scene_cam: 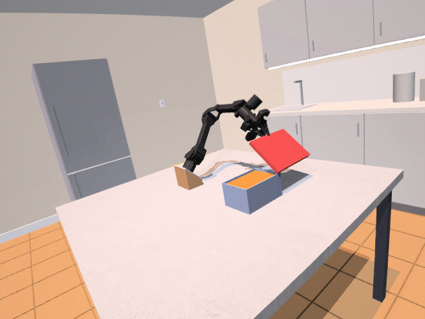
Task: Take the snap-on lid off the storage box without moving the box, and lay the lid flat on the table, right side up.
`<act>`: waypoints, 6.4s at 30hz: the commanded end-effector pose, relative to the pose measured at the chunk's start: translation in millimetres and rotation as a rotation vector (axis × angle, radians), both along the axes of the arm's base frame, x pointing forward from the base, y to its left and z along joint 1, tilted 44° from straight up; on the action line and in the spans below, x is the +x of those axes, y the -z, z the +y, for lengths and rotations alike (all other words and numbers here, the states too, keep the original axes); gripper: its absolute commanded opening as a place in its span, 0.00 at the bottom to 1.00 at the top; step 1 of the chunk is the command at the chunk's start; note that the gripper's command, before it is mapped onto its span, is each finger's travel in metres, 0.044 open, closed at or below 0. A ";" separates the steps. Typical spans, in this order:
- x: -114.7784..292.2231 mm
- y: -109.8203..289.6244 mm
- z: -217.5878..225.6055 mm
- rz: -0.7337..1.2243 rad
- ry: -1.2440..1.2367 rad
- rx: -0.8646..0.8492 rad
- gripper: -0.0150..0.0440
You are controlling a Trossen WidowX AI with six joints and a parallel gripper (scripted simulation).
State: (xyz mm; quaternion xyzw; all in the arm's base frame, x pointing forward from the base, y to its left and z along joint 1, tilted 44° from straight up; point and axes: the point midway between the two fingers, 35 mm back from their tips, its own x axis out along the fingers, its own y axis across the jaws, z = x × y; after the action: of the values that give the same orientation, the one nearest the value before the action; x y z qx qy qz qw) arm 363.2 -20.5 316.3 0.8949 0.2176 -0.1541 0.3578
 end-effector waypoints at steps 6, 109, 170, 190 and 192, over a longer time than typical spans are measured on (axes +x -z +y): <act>-1.3 -18.7 11.3 -0.015 0.012 -0.002 0.25; 6.6 -13.0 90.7 -0.021 0.012 0.006 0.25; 15.7 20.9 123.5 -0.022 0.012 0.009 0.25; 18.7 32.0 134.2 -0.023 0.012 0.010 0.25; 19.0 33.2 135.3 -0.023 0.012 0.010 0.25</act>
State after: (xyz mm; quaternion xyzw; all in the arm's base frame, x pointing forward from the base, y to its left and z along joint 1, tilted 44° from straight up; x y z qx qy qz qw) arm 381.4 110.9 289.6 0.9001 0.2040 -0.1407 0.3583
